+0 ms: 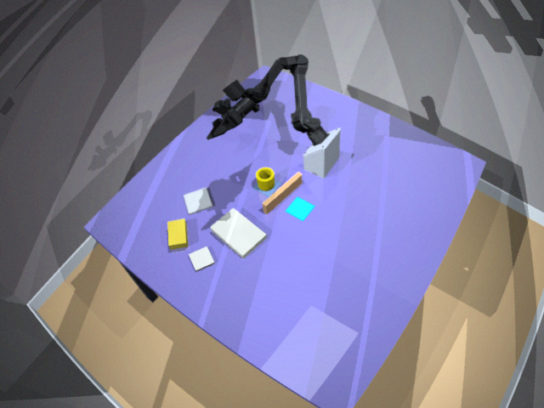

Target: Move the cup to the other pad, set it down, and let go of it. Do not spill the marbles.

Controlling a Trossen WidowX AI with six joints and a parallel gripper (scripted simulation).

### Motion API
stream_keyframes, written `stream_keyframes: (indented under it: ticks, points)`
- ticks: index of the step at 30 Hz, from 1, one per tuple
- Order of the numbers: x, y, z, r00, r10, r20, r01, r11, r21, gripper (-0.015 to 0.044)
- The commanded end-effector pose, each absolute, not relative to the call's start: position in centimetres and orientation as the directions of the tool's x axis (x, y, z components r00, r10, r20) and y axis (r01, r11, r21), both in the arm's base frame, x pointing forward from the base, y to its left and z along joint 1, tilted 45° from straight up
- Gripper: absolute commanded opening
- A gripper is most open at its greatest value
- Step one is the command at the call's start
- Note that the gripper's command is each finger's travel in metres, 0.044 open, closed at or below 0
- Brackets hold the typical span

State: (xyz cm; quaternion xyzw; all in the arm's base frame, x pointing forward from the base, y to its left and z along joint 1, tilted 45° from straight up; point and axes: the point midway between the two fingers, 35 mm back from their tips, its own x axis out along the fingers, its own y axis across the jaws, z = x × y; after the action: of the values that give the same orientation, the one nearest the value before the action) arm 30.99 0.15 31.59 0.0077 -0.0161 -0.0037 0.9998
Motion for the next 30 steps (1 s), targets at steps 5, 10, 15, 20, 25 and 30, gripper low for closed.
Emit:
stream_keyframes:
  ticks: [5,10,15,20,25,30]
  points:
    - [32.3,-0.4,21.9,0.911,-0.135,-0.389,0.034,0.966,-0.255,0.0269]
    - [30.1,-1.2,14.2,0.673,-0.287,-0.682,-0.165,0.841,-0.516,0.0166]
    - [25.2,-2.5,9.1,0.345,-0.491,-0.800,-0.554,0.581,-0.596,0.0166]
    - [21.0,-4.2,8.2,0.106,-0.699,-0.707,-0.882,0.262,-0.392,0.0166]
    - [21.3,-4.1,8.2,0.105,-0.700,-0.706,-0.883,0.260,-0.390,0.0166]
    - [21.3,-4.1,8.2,0.105,-0.700,-0.706,-0.883,0.260,-0.390,0.0166]
